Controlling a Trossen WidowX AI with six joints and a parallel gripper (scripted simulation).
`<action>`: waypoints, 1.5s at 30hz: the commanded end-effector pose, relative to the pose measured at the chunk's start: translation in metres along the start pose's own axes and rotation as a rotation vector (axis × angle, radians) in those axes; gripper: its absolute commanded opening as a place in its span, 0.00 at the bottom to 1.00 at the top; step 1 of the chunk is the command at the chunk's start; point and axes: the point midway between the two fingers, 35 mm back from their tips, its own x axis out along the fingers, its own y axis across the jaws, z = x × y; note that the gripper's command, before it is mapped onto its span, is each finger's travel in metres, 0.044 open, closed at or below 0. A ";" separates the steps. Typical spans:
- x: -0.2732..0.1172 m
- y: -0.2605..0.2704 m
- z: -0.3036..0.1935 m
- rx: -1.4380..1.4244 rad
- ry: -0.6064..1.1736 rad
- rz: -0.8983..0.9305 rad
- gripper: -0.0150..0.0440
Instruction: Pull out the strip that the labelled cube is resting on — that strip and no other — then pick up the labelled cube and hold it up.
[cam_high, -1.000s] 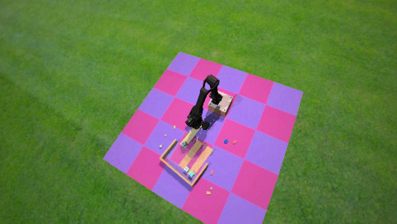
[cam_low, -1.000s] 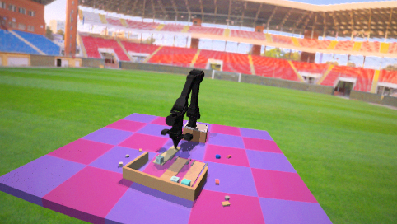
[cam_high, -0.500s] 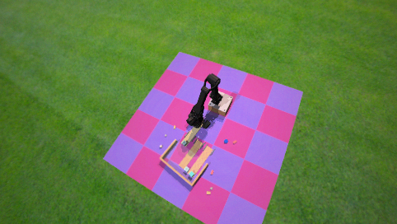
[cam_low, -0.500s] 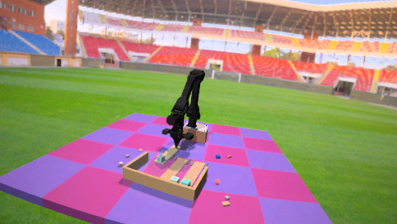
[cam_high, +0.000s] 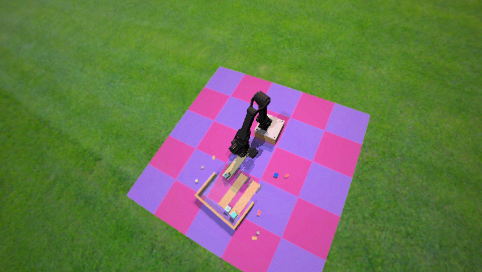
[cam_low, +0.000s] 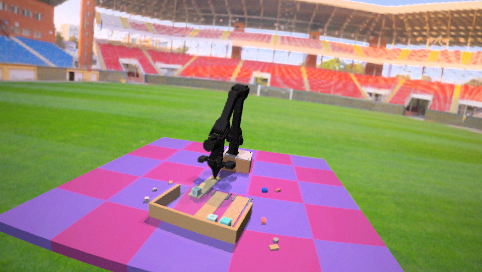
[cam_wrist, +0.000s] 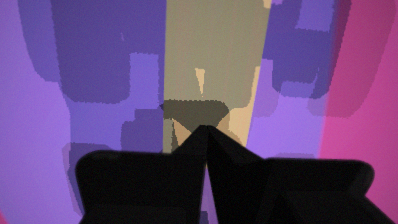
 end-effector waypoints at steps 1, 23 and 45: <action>0.006 0.000 -0.018 -0.002 0.045 0.002 0.25; 0.006 0.000 -0.018 -0.002 0.045 0.002 0.25; -0.042 0.000 -0.001 -0.002 0.043 0.001 0.25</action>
